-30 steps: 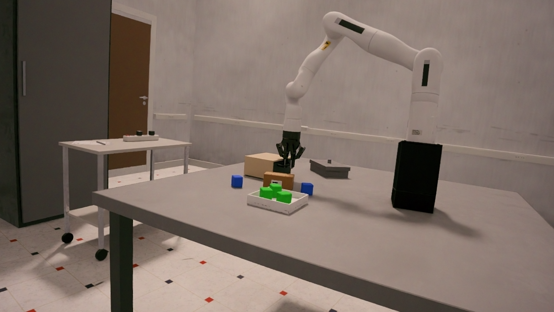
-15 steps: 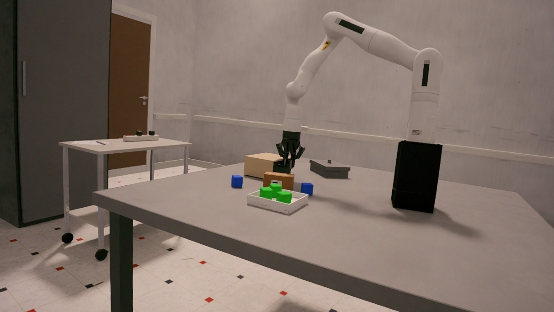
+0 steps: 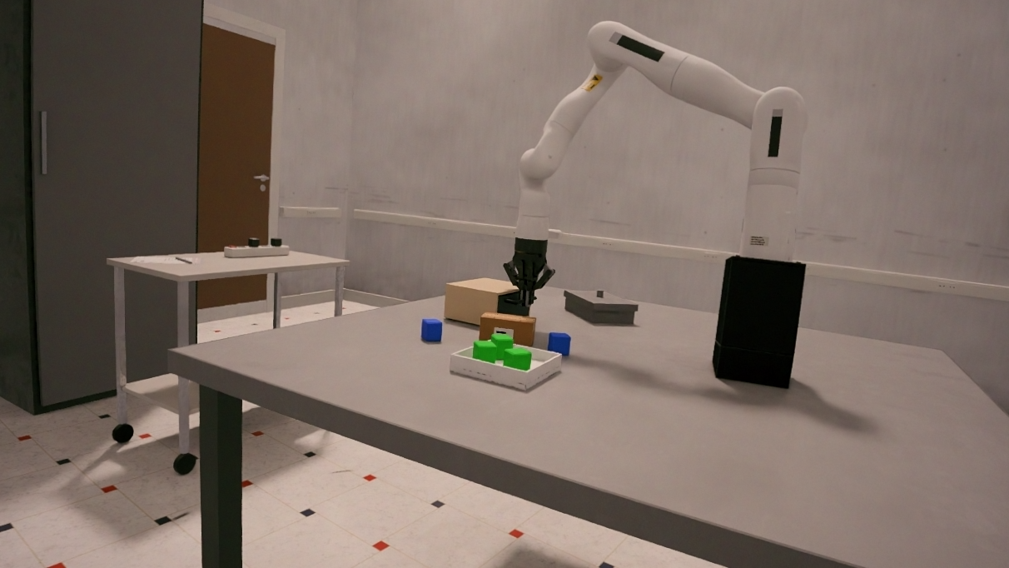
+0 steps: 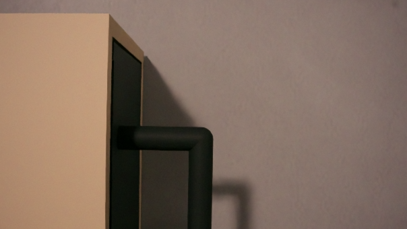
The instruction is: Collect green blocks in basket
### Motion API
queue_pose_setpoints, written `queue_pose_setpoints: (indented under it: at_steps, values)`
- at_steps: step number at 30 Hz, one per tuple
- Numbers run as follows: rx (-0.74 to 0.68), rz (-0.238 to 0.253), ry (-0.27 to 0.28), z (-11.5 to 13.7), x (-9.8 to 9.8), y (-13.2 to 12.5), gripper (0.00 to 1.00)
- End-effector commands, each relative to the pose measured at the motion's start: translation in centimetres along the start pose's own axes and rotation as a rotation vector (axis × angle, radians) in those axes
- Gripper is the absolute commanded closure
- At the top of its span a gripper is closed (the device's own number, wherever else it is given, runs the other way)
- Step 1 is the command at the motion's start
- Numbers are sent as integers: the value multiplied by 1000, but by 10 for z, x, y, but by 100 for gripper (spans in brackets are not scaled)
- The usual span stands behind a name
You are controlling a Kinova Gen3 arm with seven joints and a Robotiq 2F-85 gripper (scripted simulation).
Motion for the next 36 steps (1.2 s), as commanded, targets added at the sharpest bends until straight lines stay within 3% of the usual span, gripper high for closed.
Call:
queue_pose_setpoints:
  at_steps: [1, 36]
  values:
    - [0, 2, 0, 0, 1, -1, 90]
    - [0, 2, 0, 1, 1, 8, 90]
Point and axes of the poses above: the point where the finger pads meet when closed, its own x axis back along the fingers, its own y axis across the jaws, z = x × y, the point moved 4 cm from there along x, back along the fingers, and after that the axes turned 10 degrees about -x, right-handed, at the moved point
